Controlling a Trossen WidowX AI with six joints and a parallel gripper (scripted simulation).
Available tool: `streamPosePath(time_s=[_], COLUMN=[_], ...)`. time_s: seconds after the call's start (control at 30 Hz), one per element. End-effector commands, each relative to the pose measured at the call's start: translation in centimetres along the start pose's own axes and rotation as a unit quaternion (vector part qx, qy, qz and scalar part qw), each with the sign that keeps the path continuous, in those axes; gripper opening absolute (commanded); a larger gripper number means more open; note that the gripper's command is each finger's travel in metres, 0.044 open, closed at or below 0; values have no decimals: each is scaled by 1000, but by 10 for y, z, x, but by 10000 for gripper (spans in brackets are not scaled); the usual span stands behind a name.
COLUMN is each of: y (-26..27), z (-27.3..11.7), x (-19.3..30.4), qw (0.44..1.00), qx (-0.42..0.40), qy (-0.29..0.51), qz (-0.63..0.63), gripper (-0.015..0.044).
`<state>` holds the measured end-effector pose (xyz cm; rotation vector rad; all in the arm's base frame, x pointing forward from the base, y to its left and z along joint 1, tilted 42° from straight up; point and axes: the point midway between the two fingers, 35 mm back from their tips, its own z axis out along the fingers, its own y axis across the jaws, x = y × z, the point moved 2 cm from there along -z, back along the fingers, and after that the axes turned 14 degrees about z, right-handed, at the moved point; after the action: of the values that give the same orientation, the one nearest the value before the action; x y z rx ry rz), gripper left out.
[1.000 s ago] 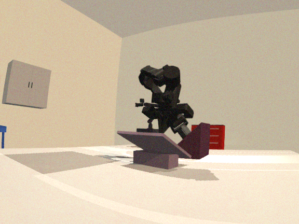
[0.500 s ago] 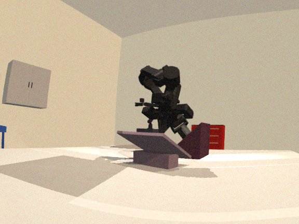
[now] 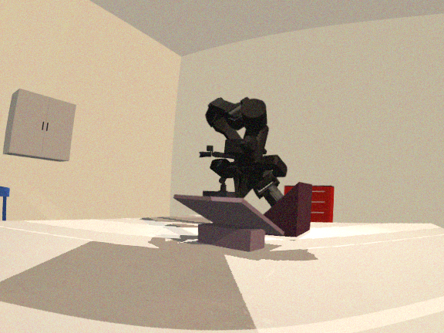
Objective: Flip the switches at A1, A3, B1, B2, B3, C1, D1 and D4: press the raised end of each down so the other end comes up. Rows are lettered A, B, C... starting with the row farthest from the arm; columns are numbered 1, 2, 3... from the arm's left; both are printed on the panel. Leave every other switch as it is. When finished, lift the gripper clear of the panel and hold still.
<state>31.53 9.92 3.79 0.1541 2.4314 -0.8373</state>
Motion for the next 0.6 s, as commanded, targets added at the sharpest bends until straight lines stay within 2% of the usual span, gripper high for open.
streamPosePath(time_s=[0.0,0.27,0.43,0.57], y=[0,0,0,0], z=[1,-1,-60,-63], x=[1,0,4,4], qw=[1000,1000,1000,1000], qx=[1,0,-3,-3], qy=[0,0,-10,-11], qz=[-4,-1,-5,-5], gripper=[0,0,0,0])
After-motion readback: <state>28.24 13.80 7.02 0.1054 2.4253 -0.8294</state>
